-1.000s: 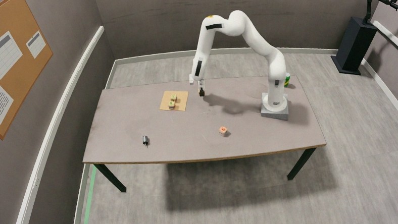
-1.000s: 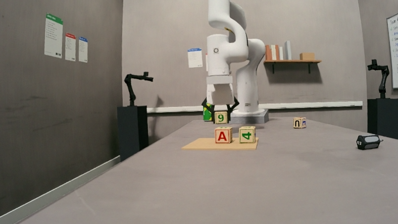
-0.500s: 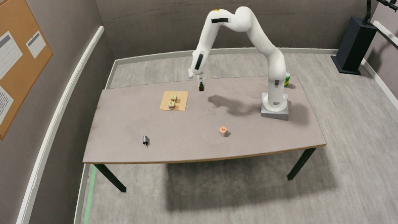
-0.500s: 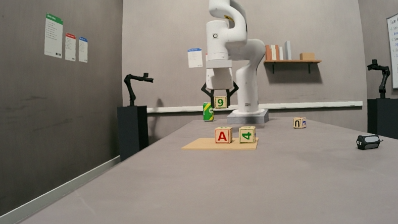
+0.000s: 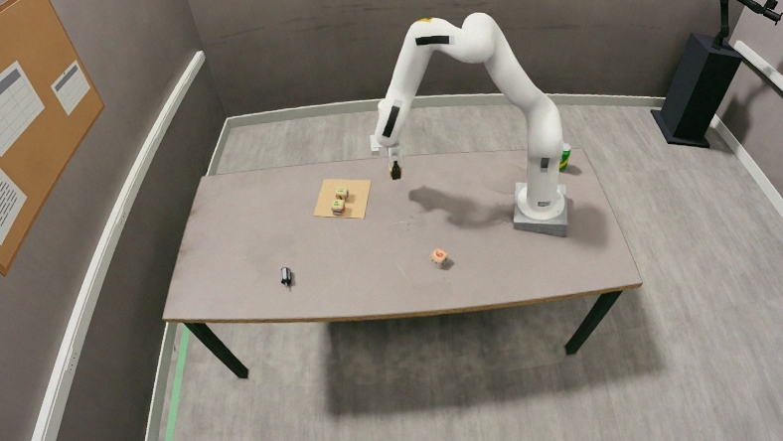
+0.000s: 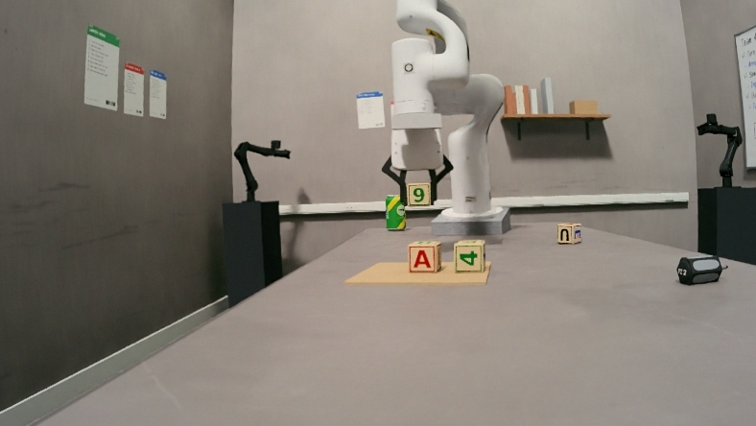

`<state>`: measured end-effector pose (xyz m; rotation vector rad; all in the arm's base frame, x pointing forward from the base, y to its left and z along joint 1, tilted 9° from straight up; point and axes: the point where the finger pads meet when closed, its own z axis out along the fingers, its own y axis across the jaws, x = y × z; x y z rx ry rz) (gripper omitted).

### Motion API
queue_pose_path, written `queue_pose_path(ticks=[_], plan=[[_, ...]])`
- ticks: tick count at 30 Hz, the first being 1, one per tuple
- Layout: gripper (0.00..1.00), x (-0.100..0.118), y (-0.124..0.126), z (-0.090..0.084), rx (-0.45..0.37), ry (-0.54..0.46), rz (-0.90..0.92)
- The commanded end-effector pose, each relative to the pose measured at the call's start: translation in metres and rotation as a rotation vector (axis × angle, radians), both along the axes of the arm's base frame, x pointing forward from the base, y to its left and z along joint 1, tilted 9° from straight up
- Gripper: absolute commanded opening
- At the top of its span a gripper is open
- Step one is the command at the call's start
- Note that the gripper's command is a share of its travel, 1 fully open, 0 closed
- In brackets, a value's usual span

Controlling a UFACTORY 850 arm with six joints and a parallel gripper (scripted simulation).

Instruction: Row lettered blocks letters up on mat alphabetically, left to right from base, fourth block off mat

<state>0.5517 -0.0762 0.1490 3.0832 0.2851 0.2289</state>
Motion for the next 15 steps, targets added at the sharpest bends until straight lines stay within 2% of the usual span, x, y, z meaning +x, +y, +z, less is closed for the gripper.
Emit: queue_pose_path(ticks=[1, 7, 15], plan=[[0.44, 0.002, 0.0, 0.001, -0.002, -0.002, 0.017], [0.44, 0.008, -0.001, 0.002, -0.02, 0.001, 0.134], [0.44, 0.023, -0.003, 0.005, -0.059, 0.007, 0.393]])
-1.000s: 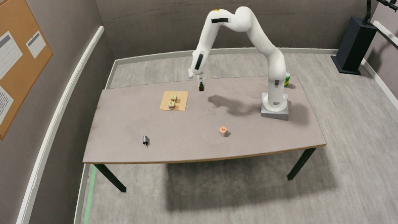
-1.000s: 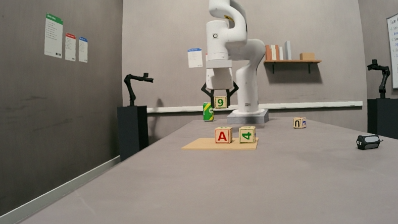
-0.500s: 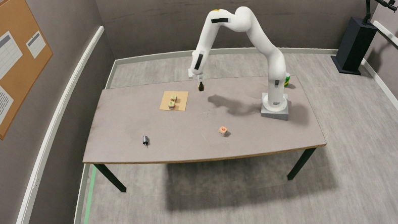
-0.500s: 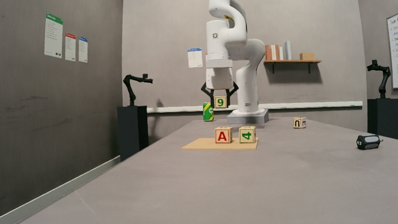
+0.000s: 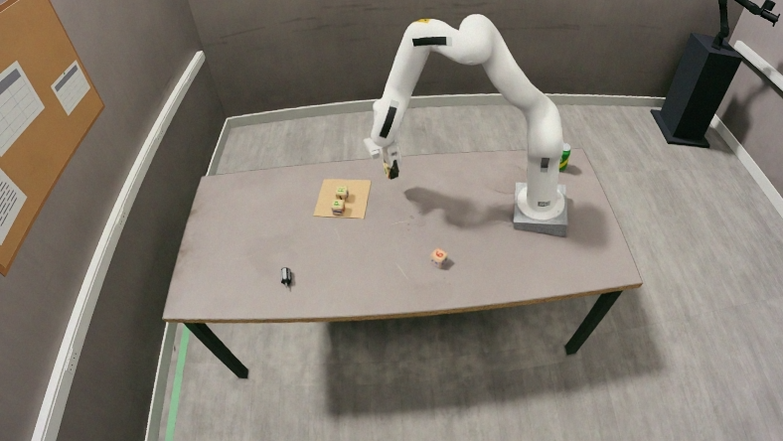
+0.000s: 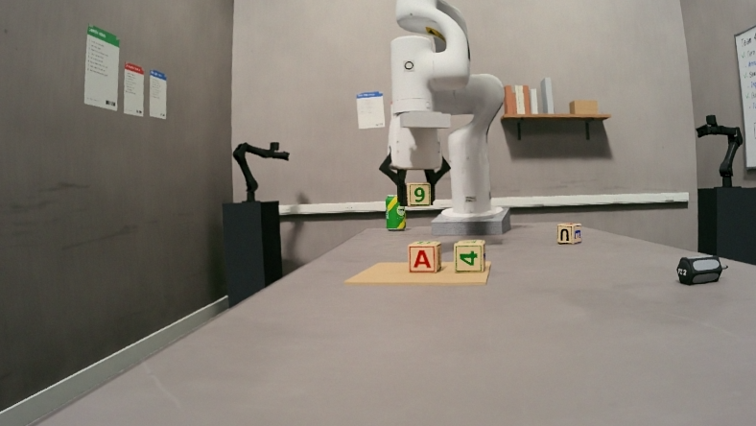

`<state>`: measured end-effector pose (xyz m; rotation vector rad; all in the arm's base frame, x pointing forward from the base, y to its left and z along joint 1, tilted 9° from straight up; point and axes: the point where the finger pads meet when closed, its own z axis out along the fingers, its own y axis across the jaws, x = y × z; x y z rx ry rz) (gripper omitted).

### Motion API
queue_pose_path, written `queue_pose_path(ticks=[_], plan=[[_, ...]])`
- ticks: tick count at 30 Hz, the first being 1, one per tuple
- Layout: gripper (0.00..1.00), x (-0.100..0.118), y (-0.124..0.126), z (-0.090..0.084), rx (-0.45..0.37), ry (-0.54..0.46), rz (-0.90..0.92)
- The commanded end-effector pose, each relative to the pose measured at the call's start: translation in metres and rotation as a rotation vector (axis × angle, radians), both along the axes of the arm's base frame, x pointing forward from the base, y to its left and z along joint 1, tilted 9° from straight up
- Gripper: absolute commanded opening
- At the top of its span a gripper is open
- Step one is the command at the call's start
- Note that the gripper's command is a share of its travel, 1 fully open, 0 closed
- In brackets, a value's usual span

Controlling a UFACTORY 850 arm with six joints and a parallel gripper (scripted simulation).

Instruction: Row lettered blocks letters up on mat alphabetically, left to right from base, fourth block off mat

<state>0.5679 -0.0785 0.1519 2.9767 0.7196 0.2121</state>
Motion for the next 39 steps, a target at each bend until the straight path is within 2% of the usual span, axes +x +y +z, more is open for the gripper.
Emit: queue_pose_path(ticks=[1, 3, 5, 18, 20, 22, 35, 37, 39], plan=[[0.44, 0.008, -0.001, 0.002, -0.006, 0.003, 0.139], [0.44, 0.008, -0.001, 0.002, -0.006, 0.003, 0.139], [0.44, 0.013, -0.002, 0.003, -0.022, 0.006, 0.238], [0.44, 0.034, -0.005, 0.007, -0.081, 0.018, 0.623], [0.44, 0.034, -0.005, 0.007, -0.081, 0.018, 0.623], [0.44, 0.04, -0.006, 0.008, -0.098, 0.021, 0.733], [0.44, 0.059, -0.009, 0.011, -0.157, 0.032, 1.108], [0.44, 0.059, -0.009, 0.011, -0.157, 0.032, 1.108], [0.44, 0.064, -0.01, 0.012, -0.174, 0.036, 1.217]])
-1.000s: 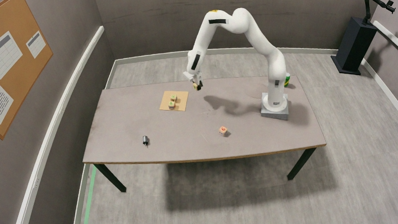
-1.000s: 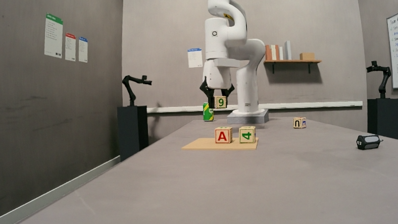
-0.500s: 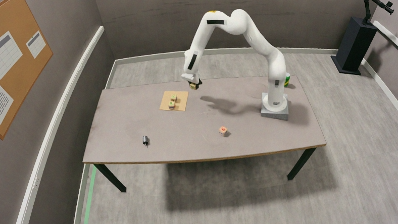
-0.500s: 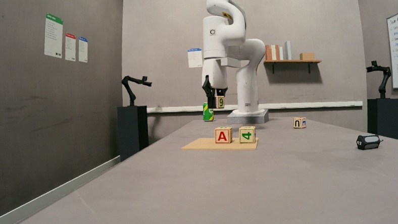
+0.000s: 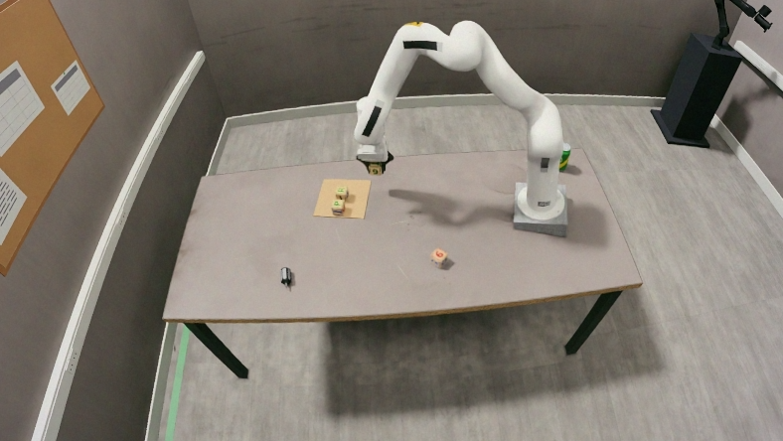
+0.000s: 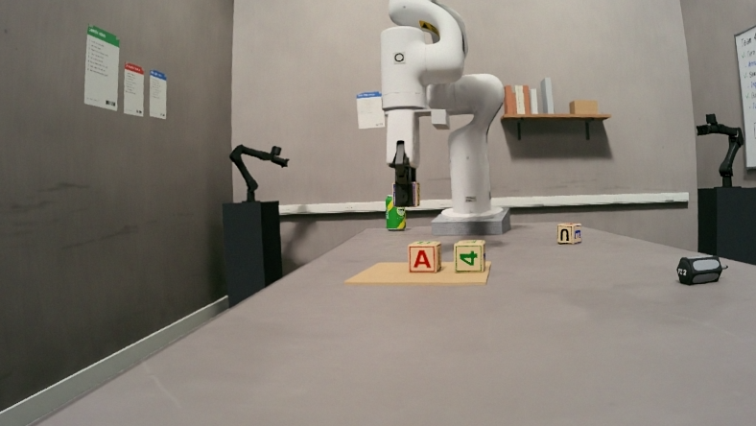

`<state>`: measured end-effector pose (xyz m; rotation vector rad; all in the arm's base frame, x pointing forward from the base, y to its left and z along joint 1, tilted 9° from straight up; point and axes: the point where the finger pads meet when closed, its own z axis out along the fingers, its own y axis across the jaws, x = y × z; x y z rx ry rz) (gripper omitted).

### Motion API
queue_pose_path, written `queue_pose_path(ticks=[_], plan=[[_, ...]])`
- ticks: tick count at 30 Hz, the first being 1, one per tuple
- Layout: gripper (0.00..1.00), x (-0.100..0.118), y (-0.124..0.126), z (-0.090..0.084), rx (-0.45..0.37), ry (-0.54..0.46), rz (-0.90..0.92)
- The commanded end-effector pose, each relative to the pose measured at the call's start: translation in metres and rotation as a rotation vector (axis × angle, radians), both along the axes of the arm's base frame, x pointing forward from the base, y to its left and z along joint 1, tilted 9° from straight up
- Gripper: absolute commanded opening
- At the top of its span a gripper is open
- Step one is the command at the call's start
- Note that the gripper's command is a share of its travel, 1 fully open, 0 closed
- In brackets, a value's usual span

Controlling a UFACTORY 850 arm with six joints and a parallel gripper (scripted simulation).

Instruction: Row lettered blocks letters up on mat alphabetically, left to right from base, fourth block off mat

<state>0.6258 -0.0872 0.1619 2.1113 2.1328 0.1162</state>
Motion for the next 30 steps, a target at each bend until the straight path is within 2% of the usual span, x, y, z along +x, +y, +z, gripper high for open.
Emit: queue_pose_path(ticks=[1, 13, 15, 16, 30], plan=[[0.44, 0.007, -0.001, 0.002, -0.002, 0.005, 0.139], [0.44, 0.025, -0.004, 0.005, -0.058, 0.016, 0.503], [0.44, 0.025, -0.004, 0.005, -0.058, 0.016, 0.503], [0.44, 0.029, -0.004, 0.006, -0.071, 0.019, 0.586], [0.44, 0.048, -0.007, 0.01, -0.135, 0.032, 0.991]])
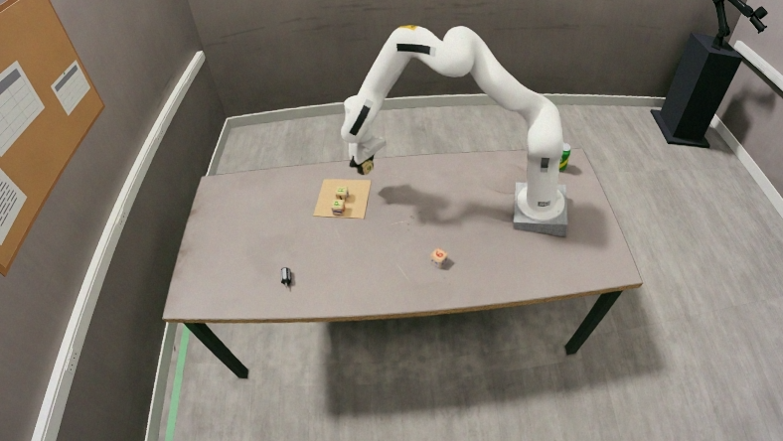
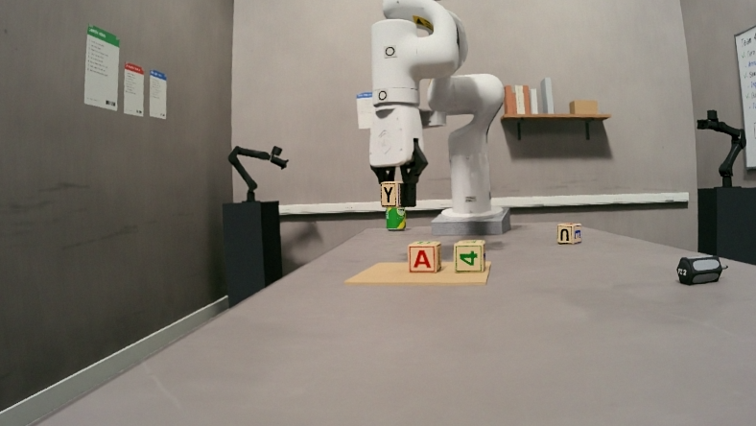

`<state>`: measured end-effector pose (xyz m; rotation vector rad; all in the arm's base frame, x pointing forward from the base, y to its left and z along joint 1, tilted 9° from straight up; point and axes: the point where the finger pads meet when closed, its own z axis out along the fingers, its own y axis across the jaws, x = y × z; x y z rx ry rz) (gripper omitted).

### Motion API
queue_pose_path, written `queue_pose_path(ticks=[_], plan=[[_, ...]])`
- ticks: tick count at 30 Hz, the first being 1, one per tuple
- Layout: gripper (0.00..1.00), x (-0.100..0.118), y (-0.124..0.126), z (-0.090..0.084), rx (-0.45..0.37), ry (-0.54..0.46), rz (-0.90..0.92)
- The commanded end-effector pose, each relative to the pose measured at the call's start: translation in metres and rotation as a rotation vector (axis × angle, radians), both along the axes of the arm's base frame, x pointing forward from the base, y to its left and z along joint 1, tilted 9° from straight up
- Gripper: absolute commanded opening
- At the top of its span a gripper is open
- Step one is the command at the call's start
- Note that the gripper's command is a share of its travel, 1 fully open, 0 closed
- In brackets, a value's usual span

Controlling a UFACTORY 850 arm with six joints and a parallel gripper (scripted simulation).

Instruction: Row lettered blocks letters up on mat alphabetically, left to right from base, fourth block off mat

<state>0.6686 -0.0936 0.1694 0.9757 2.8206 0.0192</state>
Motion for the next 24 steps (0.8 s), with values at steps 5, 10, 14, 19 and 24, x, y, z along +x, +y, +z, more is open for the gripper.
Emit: queue_pose_path(ticks=[5, 10, 14, 19, 24], plan=[[0.44, 0.011, -0.002, 0.003, -0.019, 0.007, 0.232], [0.44, 0.018, -0.003, 0.004, -0.042, 0.011, 0.38], [0.44, 0.023, -0.004, 0.005, -0.061, 0.015, 0.505], [0.44, 0.027, -0.004, 0.006, -0.076, 0.018, 0.597], [0.44, 0.035, -0.005, 0.007, -0.104, 0.024, 0.775]])
